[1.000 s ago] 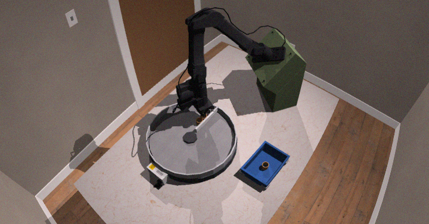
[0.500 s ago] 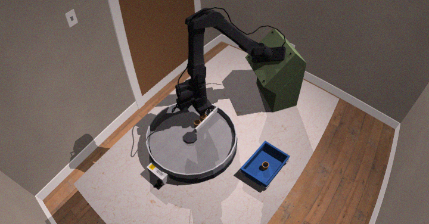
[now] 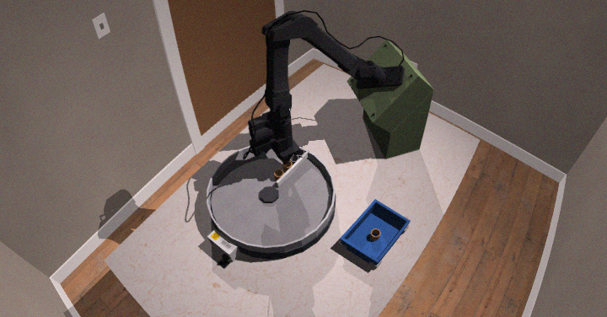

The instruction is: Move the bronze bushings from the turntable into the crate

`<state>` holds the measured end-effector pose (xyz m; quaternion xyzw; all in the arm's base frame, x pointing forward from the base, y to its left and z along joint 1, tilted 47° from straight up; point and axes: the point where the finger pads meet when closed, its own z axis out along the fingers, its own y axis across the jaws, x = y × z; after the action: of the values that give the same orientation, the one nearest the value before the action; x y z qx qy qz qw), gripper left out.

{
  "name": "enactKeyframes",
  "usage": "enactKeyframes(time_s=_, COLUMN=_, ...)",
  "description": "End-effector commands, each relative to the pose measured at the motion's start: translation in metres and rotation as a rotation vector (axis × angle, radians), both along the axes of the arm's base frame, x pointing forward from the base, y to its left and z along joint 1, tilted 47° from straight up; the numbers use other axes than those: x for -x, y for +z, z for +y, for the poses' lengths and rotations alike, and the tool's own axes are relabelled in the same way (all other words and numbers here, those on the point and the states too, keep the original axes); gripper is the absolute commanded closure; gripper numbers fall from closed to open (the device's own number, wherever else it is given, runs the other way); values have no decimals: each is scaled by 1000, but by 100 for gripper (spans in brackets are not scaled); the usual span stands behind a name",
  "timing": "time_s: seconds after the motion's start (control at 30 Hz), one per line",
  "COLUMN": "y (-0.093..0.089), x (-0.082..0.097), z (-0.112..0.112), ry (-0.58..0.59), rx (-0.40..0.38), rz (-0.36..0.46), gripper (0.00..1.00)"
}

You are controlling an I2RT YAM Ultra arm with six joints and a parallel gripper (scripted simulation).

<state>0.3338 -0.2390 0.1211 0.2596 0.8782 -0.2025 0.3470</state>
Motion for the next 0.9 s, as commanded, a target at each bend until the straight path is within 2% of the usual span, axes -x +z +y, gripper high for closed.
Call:
enactKeyframes(time_s=0.0, y=4, x=-1, z=7, ry=25, rx=-4, rz=-5, gripper=100)
enactKeyframes(time_s=0.87, y=6, x=-1, z=8, ry=25, rx=-3, rz=-9, gripper=100)
